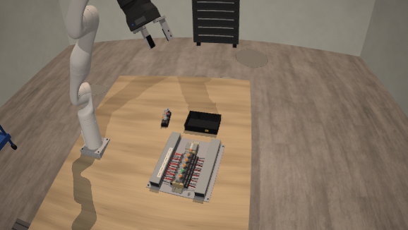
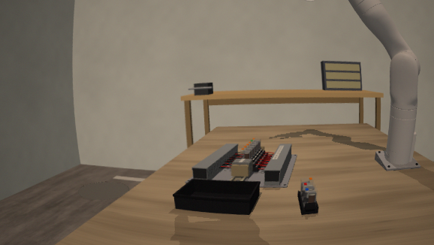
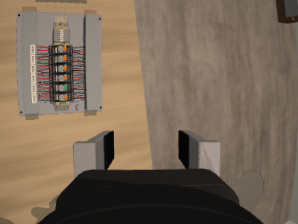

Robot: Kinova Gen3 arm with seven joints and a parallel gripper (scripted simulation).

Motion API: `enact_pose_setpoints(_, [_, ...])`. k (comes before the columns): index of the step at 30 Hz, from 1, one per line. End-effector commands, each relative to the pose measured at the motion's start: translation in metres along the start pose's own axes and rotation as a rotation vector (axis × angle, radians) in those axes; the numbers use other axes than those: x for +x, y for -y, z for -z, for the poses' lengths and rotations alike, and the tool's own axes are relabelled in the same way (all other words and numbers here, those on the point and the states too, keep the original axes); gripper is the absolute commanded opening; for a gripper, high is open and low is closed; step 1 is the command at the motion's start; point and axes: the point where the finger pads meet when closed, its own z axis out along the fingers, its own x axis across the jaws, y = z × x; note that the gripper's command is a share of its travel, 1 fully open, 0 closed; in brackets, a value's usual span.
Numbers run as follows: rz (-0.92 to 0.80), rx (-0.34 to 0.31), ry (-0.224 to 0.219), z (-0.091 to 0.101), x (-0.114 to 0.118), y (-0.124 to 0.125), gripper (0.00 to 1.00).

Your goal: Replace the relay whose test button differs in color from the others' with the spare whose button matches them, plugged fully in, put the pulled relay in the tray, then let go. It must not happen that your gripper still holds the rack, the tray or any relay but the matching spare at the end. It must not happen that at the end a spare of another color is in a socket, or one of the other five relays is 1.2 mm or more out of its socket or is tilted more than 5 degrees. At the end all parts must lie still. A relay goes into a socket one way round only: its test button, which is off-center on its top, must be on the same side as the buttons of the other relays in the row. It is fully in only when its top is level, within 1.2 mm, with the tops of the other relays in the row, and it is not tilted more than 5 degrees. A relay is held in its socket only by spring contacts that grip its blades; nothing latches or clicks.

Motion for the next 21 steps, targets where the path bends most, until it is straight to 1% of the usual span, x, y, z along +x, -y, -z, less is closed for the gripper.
enact_pose_setpoints(1, [0.004,0.017,0.071,0.0017,0.0006,-0.0005,1.0])
enact_pose_setpoints(11, [0.012,0.056,0.219,0.0026,0.0009,-0.0008,1.0])
enact_pose_setpoints(13, [0.012,0.056,0.219,0.0026,0.0009,-0.0008,1.0])
enact_pose_setpoints(14, [-0.003,0.008,0.01,0.002,0.0002,-0.0002,1.0])
enact_pose_setpoints(21, [0.004,0.034,0.114,0.0024,0.0005,-0.0002,1.0])
